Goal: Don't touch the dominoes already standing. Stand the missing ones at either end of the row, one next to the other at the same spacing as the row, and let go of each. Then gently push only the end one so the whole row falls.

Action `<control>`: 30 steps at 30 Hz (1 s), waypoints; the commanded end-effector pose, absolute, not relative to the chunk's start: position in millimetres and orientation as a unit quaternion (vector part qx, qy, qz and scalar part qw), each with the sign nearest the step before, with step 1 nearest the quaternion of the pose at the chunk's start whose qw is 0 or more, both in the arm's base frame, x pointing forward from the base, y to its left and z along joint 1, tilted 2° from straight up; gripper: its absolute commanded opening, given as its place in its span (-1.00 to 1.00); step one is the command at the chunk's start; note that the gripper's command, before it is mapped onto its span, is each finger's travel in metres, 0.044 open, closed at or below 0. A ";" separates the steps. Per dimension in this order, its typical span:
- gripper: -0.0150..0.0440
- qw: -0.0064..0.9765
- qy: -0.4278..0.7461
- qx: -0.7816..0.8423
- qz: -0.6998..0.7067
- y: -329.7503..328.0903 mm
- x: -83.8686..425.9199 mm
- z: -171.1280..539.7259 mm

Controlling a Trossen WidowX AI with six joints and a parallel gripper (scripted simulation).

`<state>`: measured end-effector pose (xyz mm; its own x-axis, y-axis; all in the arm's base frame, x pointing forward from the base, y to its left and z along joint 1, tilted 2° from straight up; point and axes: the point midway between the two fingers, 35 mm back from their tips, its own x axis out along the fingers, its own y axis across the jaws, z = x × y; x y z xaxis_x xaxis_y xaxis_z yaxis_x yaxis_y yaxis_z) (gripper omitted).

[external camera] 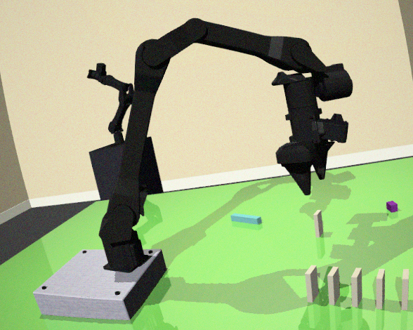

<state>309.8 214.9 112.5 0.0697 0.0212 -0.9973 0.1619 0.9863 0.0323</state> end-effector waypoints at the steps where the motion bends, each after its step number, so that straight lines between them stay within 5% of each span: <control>1: 1.00 0.727 0.681 0.066 -0.055 214.2 311.0 95.9; 21: 1.00 0.727 0.681 0.066 -0.055 213.6 313.4 36.0; 30: 0.20 0.727 0.681 0.066 -0.055 213.6 313.4 36.0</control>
<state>313.4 214.3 37.1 0.0656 0.0136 -0.9978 0.1686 0.9854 0.0245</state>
